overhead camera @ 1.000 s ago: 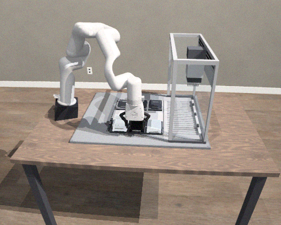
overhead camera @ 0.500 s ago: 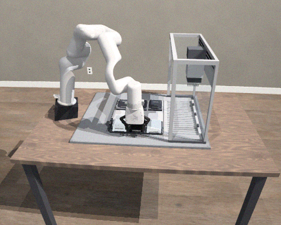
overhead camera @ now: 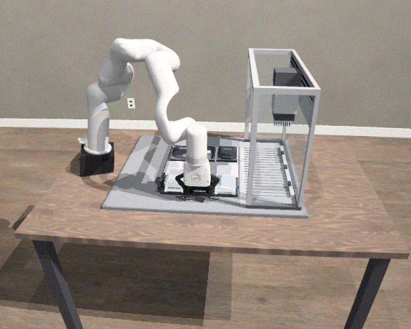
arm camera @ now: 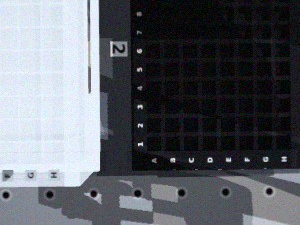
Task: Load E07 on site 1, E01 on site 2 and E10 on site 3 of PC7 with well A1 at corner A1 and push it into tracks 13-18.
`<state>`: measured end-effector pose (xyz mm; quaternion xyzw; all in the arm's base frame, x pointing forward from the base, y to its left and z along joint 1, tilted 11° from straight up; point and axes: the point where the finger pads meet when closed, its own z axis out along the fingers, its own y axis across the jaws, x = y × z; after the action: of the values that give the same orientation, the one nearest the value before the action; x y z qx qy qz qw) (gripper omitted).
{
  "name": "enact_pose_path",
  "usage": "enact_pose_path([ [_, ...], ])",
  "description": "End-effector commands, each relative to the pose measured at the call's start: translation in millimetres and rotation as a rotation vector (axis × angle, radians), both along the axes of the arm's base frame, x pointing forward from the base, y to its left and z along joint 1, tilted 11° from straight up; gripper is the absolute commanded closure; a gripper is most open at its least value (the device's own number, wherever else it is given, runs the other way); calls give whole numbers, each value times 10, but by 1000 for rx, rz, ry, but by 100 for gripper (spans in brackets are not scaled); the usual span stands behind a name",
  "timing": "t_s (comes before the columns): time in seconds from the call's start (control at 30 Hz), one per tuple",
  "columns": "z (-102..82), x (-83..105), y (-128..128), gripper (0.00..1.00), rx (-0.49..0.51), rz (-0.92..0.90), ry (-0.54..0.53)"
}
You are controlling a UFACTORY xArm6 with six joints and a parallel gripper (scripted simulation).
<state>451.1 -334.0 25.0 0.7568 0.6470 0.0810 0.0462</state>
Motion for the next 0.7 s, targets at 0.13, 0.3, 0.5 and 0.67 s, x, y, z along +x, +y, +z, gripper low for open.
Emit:
enact_pose_path([
  [0.13,0,16,-12,0,-3,0,-4],
  [0.3,-19,20,-11,0,-3,0,-4],
  [0.5,-58,27,-10,0,-3,0,-4],
  [0.67,-78,31,-9,0,-3,0,-4],
])
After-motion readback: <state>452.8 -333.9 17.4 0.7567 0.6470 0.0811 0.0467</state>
